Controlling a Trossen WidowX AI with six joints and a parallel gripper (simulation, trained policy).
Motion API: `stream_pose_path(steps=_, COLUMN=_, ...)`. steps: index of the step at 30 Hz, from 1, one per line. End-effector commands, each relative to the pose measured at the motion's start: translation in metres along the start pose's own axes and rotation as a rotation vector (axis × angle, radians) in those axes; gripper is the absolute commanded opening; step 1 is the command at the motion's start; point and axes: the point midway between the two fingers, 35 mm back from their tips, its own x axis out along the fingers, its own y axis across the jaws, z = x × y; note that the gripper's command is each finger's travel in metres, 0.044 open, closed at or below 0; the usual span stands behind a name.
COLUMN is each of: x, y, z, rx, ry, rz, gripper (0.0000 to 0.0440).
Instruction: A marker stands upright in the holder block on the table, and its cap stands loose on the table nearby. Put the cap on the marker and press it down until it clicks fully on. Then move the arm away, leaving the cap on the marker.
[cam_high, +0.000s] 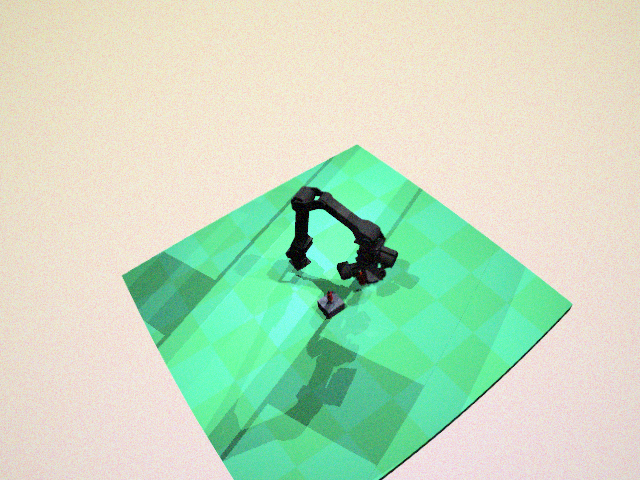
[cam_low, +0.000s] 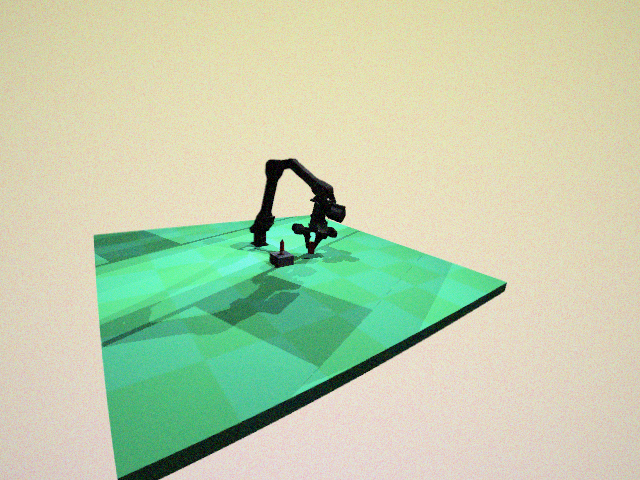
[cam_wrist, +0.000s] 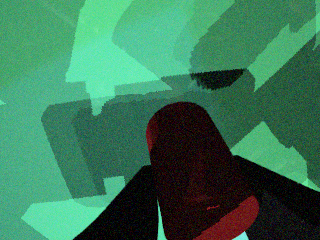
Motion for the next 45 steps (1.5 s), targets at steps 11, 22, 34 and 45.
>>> stream_pose_path(steps=11, x=-0.053, y=-0.014, z=0.018, rx=0.042, ry=-0.085, rz=0.072, gripper=0.0056)
stream_pose_path(steps=22, x=-0.081, y=-0.044, z=0.029, rx=0.113, ry=-0.078, rz=0.103, gripper=0.0045)
stream_pose_path(steps=34, x=-0.092, y=-0.086, z=0.032, rx=0.207, ry=-0.046, rz=0.099, gripper=0.0025)
stream_pose_path(steps=45, x=-0.094, y=-0.128, z=0.035, rx=0.306, ry=-0.020, rz=0.097, gripper=0.0001)
